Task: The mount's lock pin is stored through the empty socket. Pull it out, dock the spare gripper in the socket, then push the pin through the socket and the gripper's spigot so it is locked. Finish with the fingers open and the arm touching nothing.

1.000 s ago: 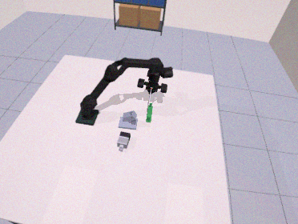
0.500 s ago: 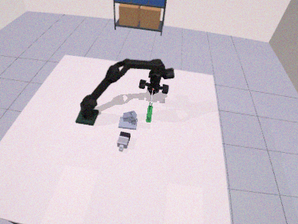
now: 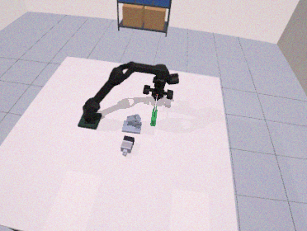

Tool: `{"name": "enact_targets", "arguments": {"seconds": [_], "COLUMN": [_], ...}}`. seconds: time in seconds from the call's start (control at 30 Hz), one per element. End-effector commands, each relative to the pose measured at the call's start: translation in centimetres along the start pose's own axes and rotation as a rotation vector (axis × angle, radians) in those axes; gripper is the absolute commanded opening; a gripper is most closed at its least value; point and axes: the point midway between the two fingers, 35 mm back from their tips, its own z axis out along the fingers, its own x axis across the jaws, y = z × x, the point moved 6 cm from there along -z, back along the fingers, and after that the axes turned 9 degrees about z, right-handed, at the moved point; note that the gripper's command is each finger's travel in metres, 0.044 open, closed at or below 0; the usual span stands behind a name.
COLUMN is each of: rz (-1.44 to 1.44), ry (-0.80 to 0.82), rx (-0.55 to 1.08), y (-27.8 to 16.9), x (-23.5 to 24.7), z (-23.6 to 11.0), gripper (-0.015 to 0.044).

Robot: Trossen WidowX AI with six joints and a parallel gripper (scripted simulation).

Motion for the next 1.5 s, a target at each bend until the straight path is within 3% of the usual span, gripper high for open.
{"name": "enact_targets", "arguments": {"seconds": [0.0, 1.07, 1.3, 1.47], "rz": [-0.003, -0.005, -0.002, -0.002], "ry": [0.002, -0.008, -0.008, -0.008], "rx": [0.001, -0.005, -0.005, -0.005], "y": [-0.2, -0.5, -0.5, -0.5], "x": [0.0, -0.3, -0.3, -0.3], "z": [0.7, 3.6, 3.6, 3.6], "gripper": [0.0, 0.0, 0.0184, 0.02]}}
